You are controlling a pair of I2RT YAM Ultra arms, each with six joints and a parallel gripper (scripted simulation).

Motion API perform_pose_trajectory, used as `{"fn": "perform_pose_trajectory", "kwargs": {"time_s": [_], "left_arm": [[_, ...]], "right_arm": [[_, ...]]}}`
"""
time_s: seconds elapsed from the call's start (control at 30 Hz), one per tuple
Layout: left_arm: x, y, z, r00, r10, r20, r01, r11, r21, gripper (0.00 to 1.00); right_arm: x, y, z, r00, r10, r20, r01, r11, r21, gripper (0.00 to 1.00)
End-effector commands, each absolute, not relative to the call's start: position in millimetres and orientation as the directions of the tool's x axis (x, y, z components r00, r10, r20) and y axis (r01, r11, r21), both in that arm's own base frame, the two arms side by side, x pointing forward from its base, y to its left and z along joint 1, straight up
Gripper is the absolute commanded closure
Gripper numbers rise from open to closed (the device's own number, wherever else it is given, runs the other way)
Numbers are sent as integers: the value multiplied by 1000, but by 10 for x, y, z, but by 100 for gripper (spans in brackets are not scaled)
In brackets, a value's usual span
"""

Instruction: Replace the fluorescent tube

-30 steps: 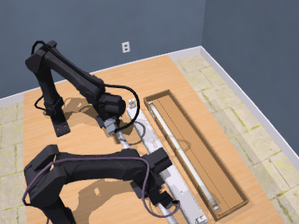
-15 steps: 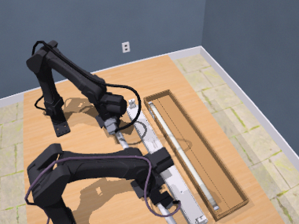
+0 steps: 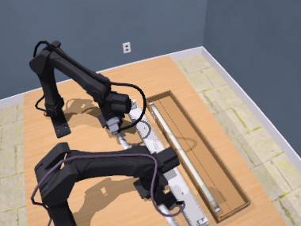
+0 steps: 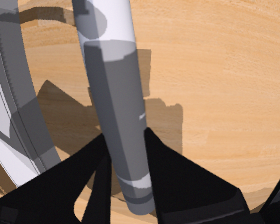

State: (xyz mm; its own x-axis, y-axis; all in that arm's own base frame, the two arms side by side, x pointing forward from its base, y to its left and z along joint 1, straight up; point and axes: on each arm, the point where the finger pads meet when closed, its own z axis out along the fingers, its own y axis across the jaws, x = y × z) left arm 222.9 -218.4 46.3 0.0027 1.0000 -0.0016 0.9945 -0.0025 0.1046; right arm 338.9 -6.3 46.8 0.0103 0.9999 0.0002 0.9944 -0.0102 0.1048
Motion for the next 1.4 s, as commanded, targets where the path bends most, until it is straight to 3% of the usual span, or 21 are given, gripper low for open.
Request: {"fn": "perform_pose_trajectory", "kwargs": {"time_s": [0.0, 0.23, 0.33, 0.67, 1.13, 1.37], "left_arm": [[2208, -2210, 509, 18, 1000, -9, 999, -17, 50, 89], [2228, -2289, 639, 28, 999, -43, 995, -24, 97, 89], [2241, -2221, 506, 10, 1000, -13, 998, -9, 59, 89], [2239, -2225, 539, 12, 1000, -20, 999, -11, 50, 89], [2211, -2213, 516, 18, 1000, -14, 998, -19, -64, 89], [2220, -2280, 586, 30, 999, -33, 999, -31, -33, 89]], "right_arm": [[3423, -58, 541, 14, 1000, -13, 996, -12, 85, 89], [3519, -43, 718, 11, 1000, -11, 987, -9, 161, 89], [3461, -16, 501, 8, 1000, 1, 996, -8, 87, 89], [3484, -79, 588, 23, 1000, -5, 995, -23, 101, 89], [3419, -117, 530, 30, 999, -14, 999, -31, -31, 89], [3504, -104, 658, 33, 999, -1, 999, -33, 28, 89]]}}
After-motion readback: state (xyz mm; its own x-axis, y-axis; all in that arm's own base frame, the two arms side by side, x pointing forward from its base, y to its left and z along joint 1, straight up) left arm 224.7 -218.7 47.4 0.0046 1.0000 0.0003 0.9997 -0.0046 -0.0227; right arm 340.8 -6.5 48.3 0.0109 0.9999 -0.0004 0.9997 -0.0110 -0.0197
